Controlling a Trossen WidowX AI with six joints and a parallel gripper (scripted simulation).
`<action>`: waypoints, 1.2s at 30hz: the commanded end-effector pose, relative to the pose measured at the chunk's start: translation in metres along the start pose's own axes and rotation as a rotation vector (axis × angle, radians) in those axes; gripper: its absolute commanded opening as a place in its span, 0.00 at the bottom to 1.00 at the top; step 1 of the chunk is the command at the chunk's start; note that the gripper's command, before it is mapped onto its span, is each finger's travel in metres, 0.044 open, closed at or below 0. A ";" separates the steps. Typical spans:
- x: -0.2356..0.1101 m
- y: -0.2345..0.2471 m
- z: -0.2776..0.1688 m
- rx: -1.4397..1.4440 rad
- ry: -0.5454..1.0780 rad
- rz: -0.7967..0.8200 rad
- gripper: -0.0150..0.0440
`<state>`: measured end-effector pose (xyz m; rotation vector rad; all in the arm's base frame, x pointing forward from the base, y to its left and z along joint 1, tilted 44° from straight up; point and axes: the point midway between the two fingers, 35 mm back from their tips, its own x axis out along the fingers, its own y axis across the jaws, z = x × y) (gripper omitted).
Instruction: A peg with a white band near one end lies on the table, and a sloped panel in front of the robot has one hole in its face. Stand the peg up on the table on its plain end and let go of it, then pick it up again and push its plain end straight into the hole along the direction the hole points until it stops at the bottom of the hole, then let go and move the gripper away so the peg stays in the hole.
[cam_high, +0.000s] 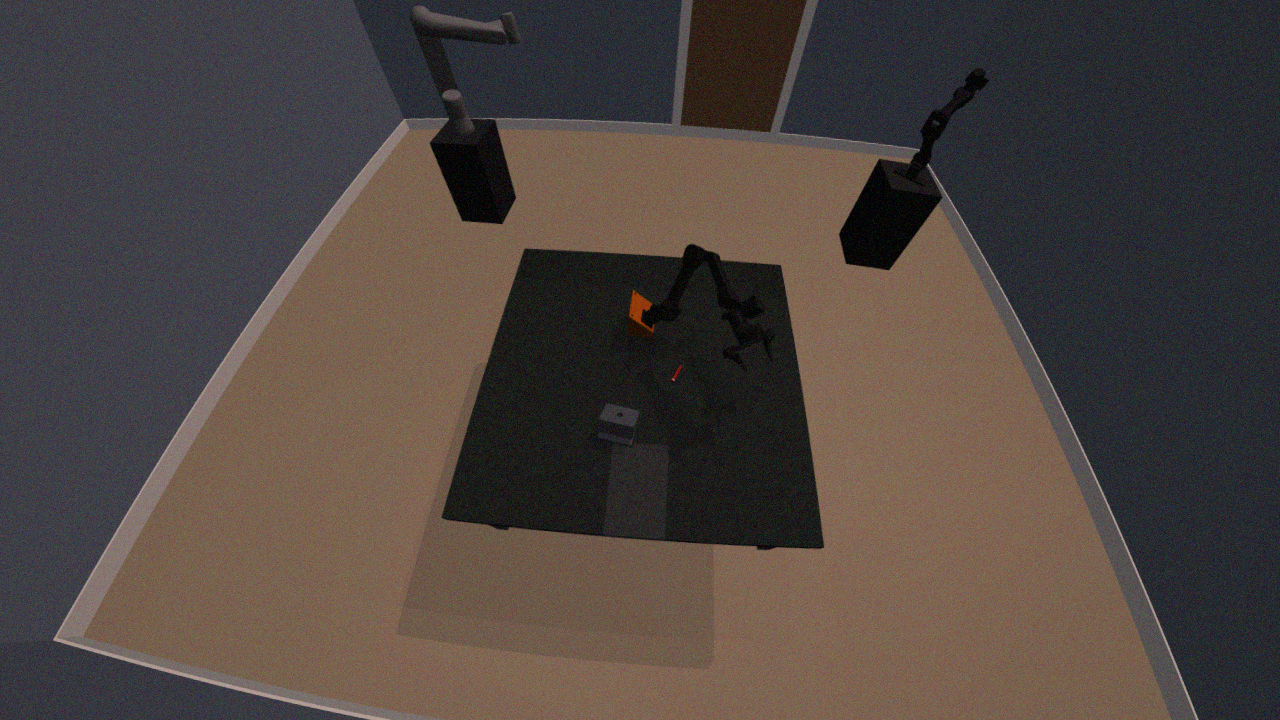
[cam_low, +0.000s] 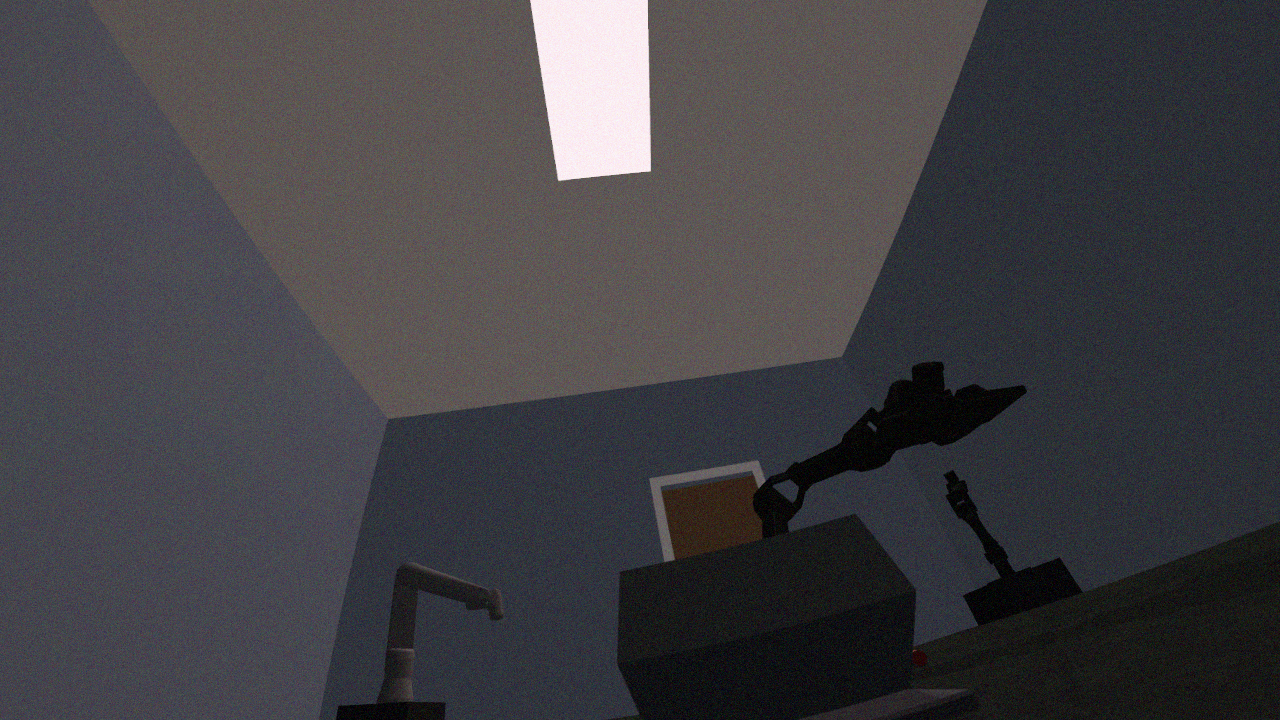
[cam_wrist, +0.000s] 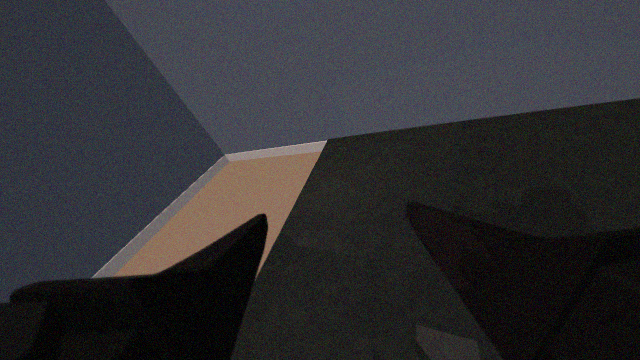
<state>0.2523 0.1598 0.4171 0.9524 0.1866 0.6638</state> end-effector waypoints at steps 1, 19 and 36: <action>0.010 -0.029 -0.010 -0.035 0.073 -0.098 1.00; 0.001 -0.175 -0.056 -0.048 0.481 -0.533 1.00; -0.067 -0.254 -0.097 0.252 0.889 -0.748 1.00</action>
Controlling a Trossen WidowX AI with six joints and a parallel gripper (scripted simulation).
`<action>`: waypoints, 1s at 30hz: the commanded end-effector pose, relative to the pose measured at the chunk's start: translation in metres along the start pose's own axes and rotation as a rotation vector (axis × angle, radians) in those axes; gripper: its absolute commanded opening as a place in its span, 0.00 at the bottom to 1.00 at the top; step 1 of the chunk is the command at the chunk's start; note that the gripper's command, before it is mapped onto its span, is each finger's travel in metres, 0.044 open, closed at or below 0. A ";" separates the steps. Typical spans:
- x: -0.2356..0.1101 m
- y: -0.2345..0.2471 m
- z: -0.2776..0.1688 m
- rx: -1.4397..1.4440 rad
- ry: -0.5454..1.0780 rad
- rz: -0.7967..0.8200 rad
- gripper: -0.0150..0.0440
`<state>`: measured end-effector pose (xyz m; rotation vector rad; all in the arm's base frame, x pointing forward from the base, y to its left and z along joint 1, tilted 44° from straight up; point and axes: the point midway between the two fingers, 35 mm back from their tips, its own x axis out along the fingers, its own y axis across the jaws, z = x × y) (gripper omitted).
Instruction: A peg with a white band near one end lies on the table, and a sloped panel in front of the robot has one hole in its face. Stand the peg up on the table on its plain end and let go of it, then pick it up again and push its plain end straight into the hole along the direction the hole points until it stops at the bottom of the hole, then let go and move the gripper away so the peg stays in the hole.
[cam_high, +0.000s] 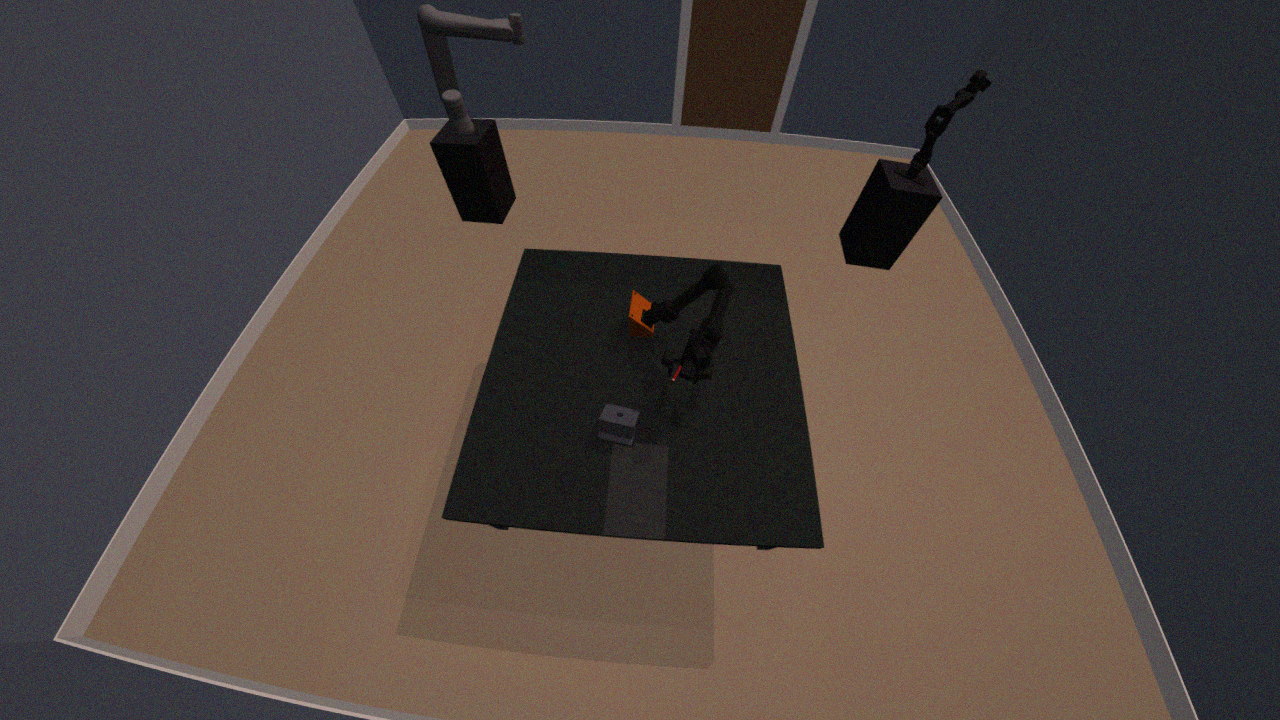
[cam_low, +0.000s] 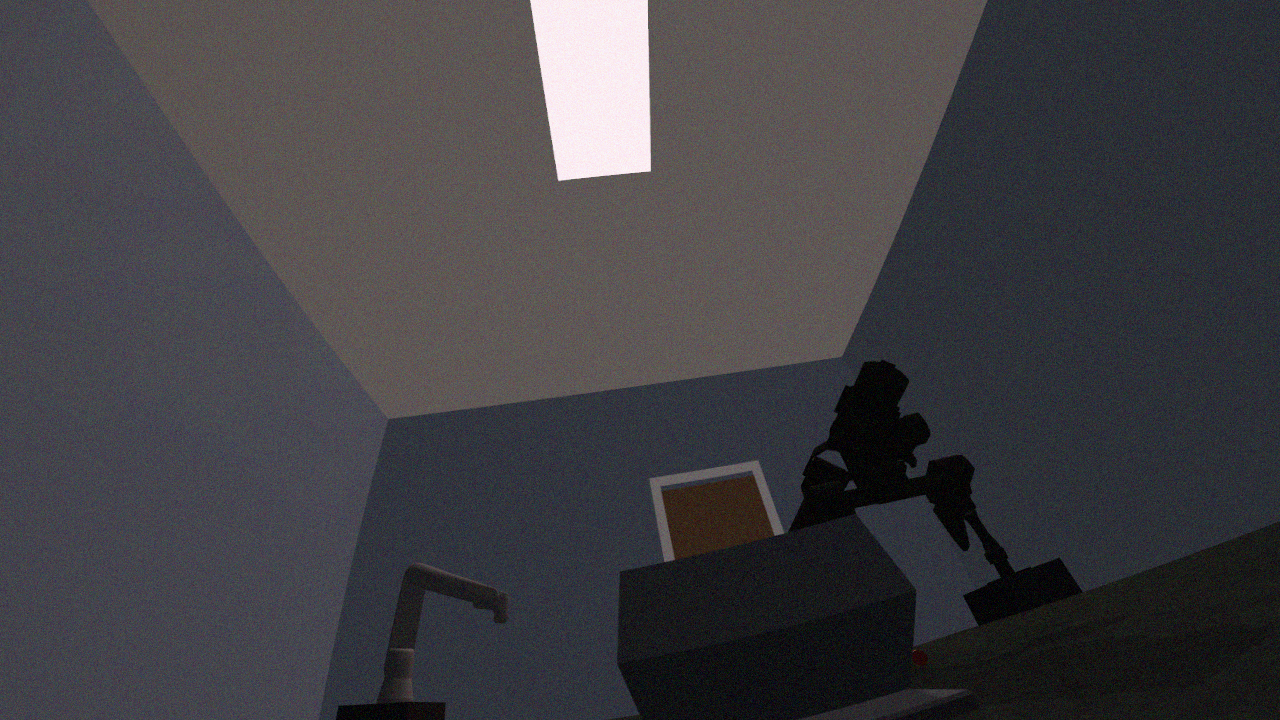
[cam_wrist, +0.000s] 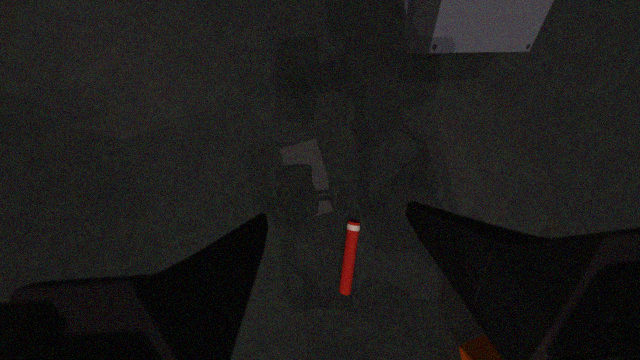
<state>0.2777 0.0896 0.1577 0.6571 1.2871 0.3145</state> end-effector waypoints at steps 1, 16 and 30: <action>0.003 -0.014 -0.010 0.056 0.104 0.004 1.00; 0.002 -0.036 -0.033 0.216 0.316 0.062 1.00; 0.024 -0.035 -0.037 0.214 0.315 0.059 1.00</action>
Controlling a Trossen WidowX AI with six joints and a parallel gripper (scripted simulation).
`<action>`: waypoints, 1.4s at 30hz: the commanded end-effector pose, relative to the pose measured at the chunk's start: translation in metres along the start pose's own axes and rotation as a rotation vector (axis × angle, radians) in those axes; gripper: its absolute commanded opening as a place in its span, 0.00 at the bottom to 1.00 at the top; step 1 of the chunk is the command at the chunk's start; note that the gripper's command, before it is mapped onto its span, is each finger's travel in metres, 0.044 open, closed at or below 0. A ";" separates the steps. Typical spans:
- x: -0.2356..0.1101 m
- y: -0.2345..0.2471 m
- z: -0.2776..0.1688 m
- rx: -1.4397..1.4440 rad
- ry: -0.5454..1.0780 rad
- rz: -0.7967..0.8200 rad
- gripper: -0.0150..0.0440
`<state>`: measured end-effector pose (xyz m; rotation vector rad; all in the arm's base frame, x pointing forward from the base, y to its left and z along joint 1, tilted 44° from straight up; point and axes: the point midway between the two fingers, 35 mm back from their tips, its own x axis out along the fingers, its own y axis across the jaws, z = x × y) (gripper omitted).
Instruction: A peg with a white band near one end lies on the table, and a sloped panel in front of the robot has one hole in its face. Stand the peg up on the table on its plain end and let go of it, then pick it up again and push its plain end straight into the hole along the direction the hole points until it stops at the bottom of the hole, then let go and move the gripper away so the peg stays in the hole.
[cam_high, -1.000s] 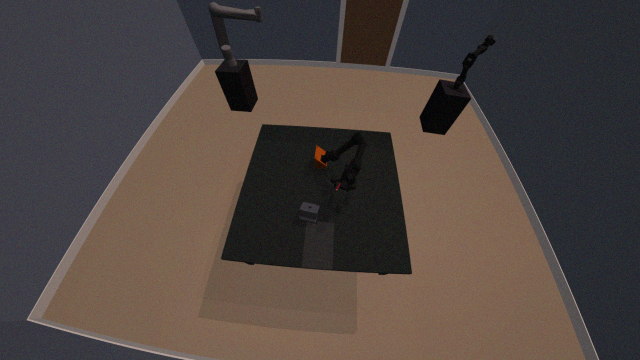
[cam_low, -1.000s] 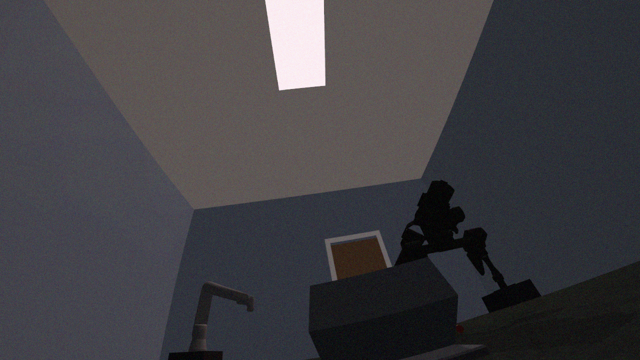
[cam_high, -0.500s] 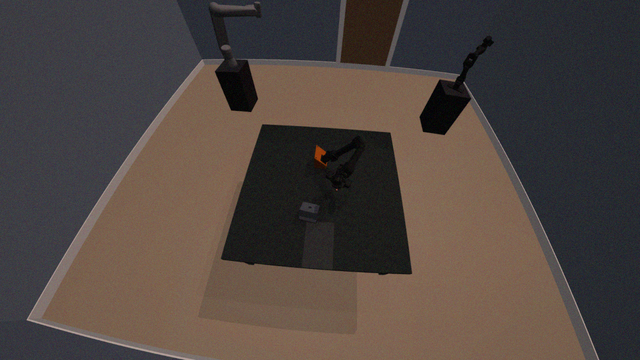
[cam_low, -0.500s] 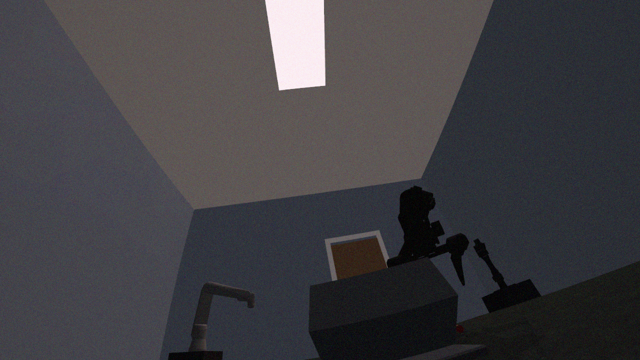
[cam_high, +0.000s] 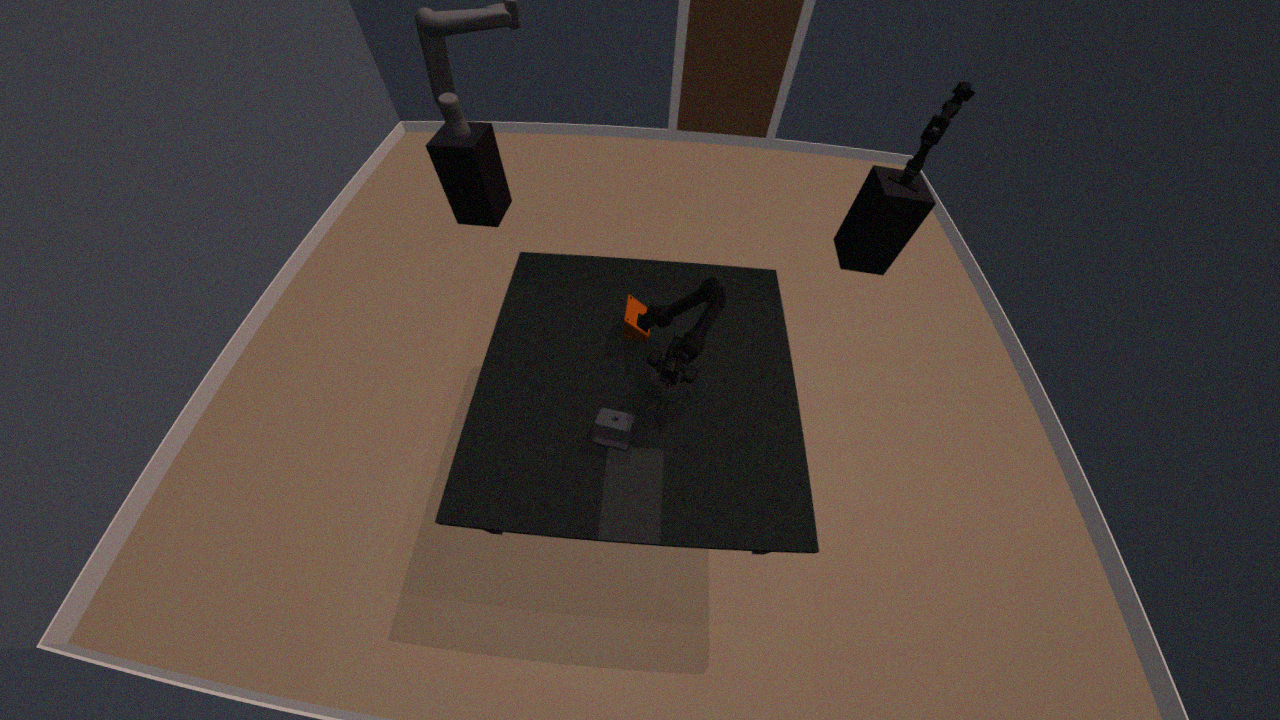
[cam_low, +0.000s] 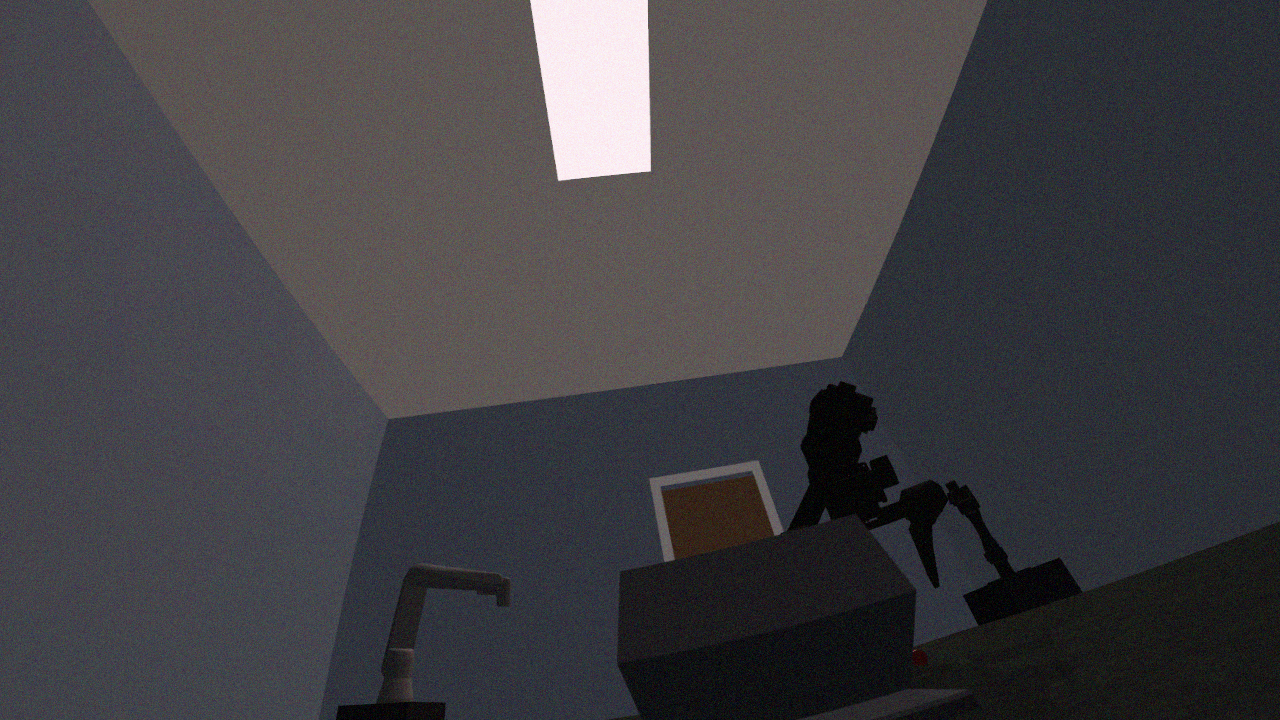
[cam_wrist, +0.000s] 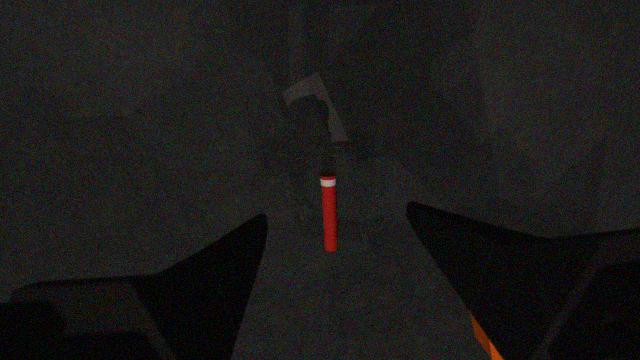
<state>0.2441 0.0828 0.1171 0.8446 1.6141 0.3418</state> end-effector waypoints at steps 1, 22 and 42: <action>0.007 0.000 0.000 0.006 0.005 0.003 1.00; 0.041 0.000 -0.001 0.007 0.005 0.006 1.00; 0.057 0.001 -0.003 0.007 0.007 0.010 0.60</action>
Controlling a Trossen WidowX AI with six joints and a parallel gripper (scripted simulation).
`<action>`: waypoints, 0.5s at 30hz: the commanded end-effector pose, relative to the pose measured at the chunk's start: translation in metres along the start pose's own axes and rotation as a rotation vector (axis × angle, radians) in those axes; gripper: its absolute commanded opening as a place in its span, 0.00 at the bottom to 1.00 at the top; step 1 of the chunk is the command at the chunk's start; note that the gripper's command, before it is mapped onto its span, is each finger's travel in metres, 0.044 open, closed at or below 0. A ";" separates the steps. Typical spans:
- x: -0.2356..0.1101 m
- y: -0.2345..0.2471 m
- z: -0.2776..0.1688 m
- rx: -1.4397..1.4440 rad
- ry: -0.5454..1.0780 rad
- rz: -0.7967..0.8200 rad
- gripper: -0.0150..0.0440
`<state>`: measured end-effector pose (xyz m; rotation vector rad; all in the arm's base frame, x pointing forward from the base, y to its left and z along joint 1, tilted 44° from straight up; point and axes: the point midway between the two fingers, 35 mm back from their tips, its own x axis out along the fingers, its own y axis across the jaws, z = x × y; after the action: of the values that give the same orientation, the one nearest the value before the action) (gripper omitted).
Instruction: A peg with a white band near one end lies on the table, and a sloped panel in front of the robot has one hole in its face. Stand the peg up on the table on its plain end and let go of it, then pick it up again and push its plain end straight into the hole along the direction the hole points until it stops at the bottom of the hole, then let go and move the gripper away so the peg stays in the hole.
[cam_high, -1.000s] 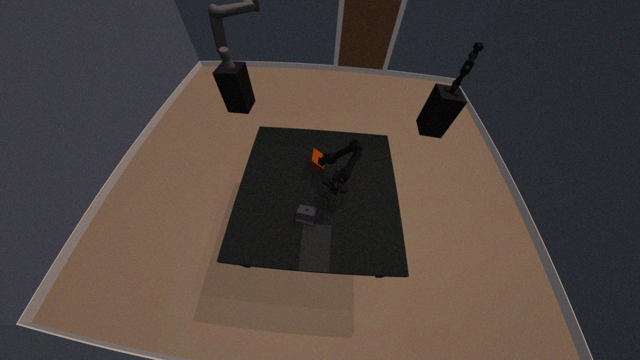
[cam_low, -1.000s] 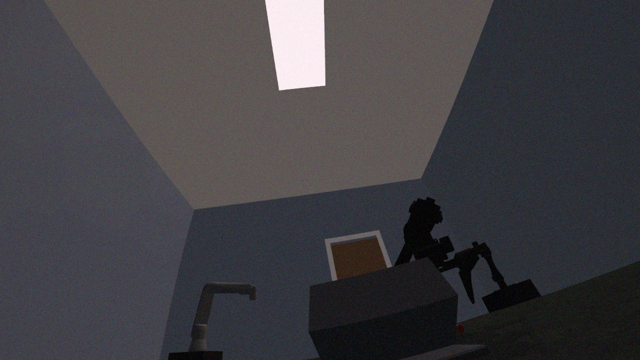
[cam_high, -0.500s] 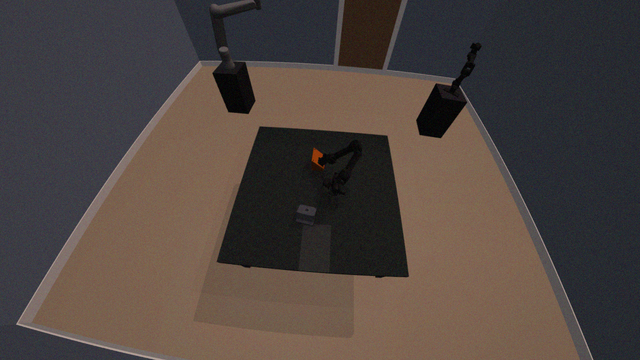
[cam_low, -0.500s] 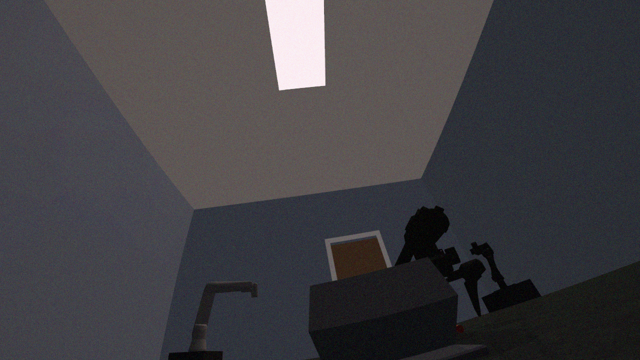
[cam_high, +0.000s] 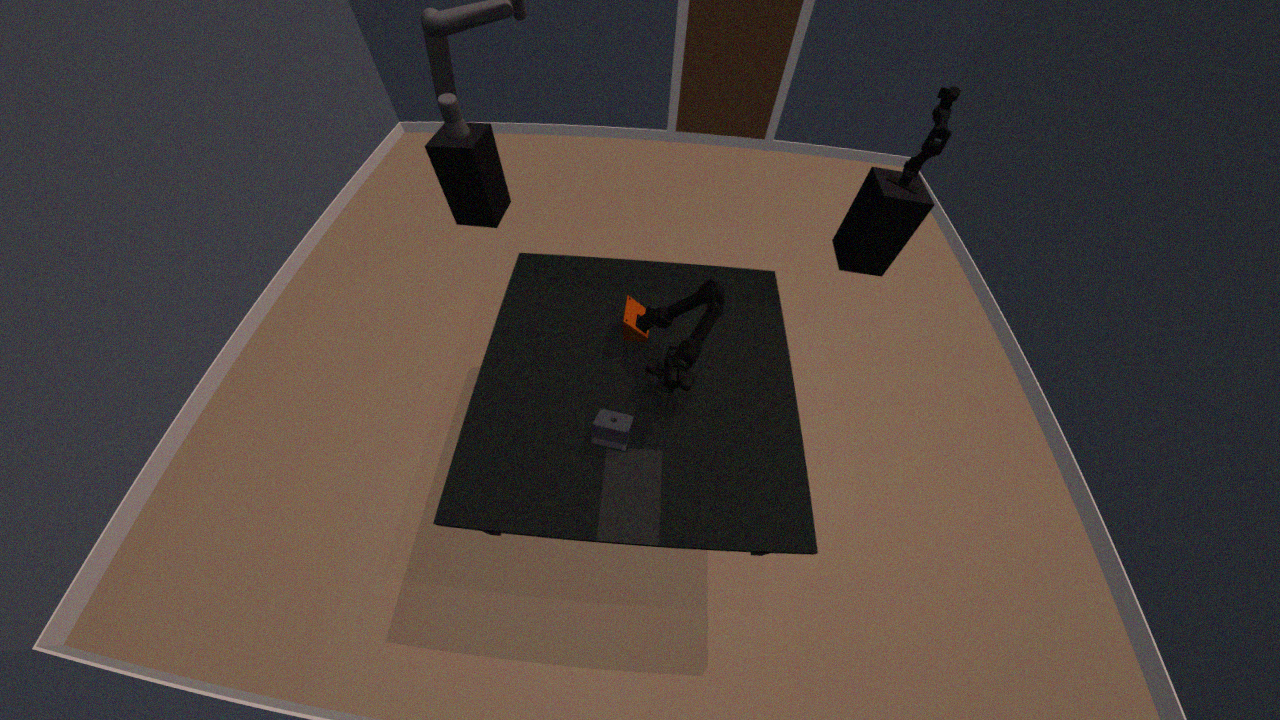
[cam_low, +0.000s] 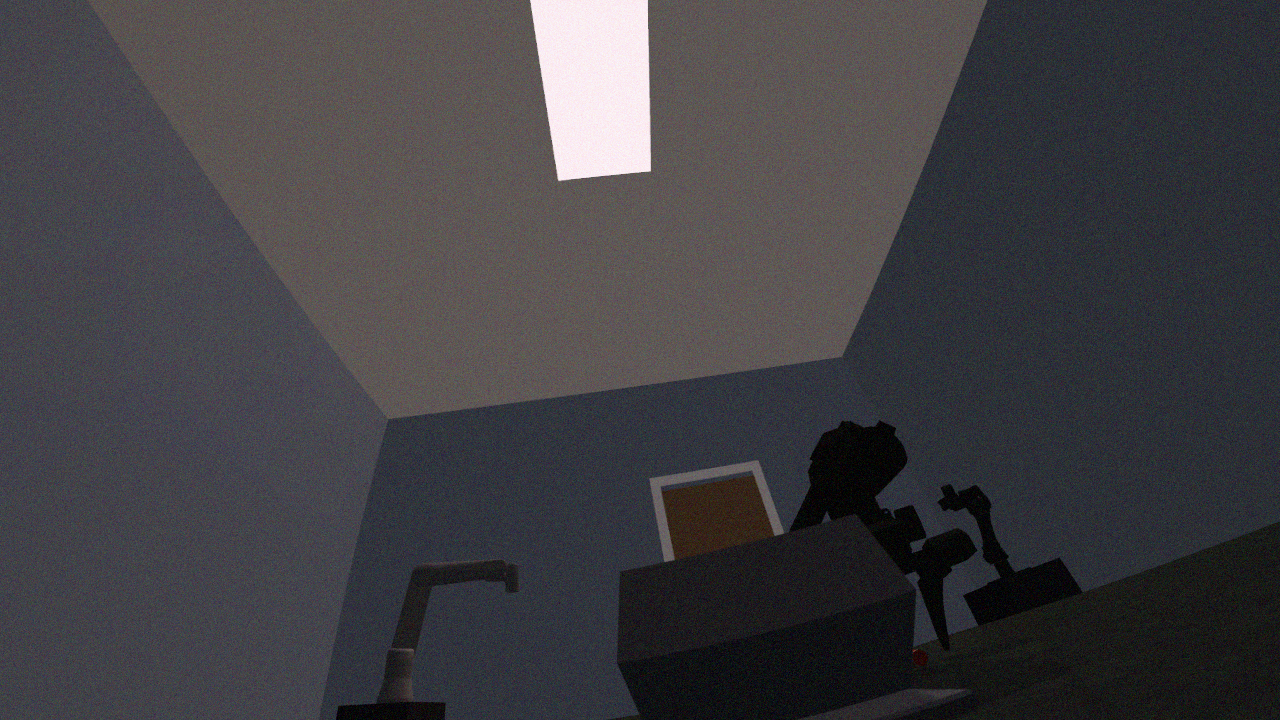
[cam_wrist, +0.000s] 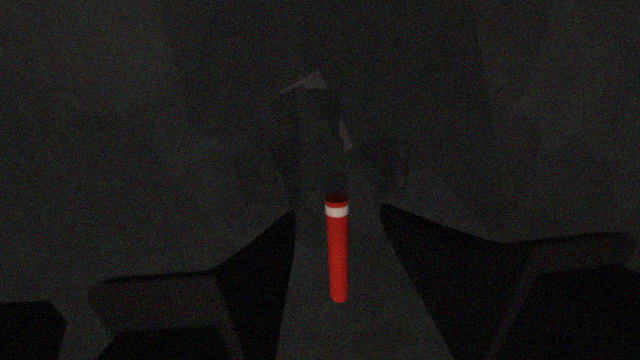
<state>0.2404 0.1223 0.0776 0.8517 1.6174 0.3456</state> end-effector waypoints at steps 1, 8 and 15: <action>0.001 0.000 0.000 0.004 0.002 0.004 0.56; 0.001 0.000 0.000 0.004 0.002 0.004 0.44; 0.001 0.000 0.000 0.004 0.002 0.004 0.41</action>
<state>0.2403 0.1225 0.0775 0.8522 1.6173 0.3461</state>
